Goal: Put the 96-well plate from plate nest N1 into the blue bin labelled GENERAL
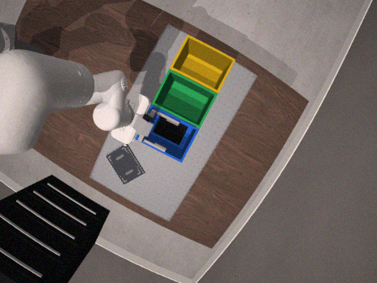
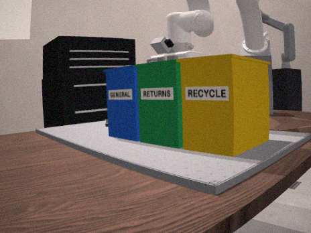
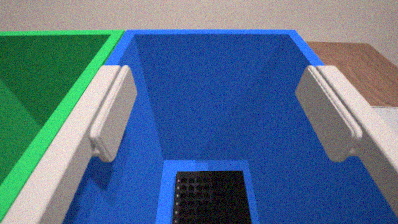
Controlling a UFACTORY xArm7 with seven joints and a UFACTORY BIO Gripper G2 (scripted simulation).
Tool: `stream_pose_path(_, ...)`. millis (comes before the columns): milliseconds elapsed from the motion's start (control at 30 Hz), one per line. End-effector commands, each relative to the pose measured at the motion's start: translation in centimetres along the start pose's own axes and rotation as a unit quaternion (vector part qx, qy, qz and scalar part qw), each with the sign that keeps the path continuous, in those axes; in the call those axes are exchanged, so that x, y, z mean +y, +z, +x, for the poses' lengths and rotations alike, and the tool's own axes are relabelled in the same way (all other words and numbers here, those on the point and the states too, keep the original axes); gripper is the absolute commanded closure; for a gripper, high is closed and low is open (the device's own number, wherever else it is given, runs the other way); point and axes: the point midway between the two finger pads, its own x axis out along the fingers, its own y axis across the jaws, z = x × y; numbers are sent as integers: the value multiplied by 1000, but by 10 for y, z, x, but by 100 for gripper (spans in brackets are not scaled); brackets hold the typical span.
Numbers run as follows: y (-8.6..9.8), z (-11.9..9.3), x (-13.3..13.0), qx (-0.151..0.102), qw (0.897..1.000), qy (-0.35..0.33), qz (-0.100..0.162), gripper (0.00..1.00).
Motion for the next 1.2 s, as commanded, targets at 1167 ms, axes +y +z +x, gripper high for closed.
stream_pose_path(1167,33,0,0,-1,1000,0,0,82)
